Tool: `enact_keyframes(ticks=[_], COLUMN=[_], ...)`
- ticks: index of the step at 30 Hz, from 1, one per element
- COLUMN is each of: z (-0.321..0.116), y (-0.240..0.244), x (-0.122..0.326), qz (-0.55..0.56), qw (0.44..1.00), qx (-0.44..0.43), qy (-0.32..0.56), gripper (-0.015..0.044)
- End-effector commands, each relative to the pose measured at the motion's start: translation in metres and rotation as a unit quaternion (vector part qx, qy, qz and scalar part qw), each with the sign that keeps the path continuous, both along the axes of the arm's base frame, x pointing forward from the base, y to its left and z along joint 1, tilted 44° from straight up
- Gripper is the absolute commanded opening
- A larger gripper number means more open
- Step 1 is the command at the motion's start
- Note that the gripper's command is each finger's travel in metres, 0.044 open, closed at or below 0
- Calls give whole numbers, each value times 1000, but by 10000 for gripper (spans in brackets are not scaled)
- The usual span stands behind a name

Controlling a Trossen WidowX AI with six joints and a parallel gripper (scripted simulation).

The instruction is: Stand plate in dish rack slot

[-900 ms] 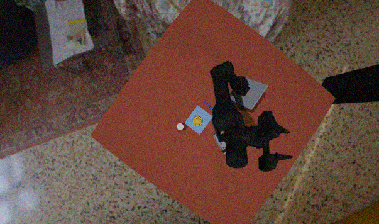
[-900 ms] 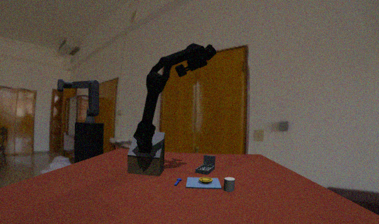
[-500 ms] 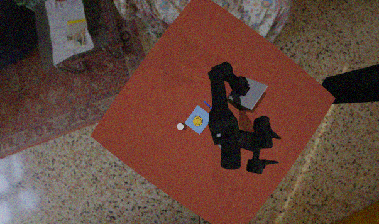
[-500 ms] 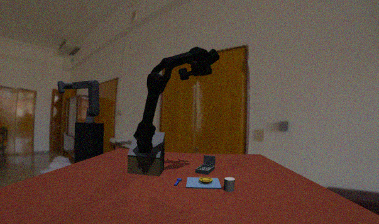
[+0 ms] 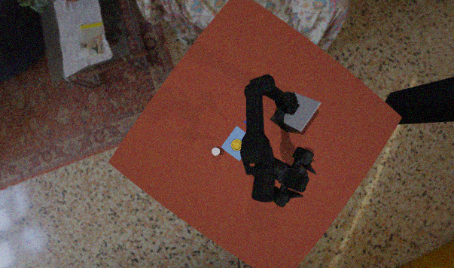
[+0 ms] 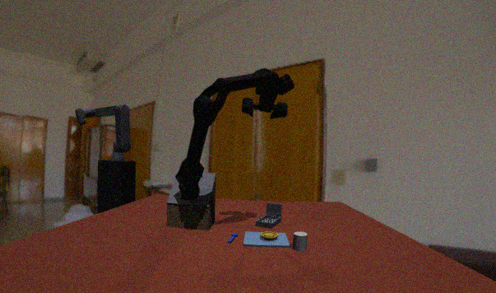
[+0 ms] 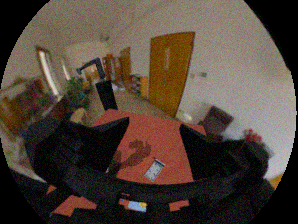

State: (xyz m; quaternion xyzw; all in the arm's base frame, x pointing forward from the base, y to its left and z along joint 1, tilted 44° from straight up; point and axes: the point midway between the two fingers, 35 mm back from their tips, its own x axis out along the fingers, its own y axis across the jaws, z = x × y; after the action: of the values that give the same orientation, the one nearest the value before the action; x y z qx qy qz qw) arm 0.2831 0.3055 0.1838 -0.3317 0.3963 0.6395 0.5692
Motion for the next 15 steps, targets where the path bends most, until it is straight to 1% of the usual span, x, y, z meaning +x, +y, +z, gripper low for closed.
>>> enact_keyframes(ticks=[1, 8, 15], z=[-6, -22, -36], y=[-18, -53, -92], x=[8, 24, 36], qz=[-50, -147, -243], qw=[998, 983, 954], qx=[-37, -107, -174], qy=[2, 7, 8], gripper=[400, 400, 400])
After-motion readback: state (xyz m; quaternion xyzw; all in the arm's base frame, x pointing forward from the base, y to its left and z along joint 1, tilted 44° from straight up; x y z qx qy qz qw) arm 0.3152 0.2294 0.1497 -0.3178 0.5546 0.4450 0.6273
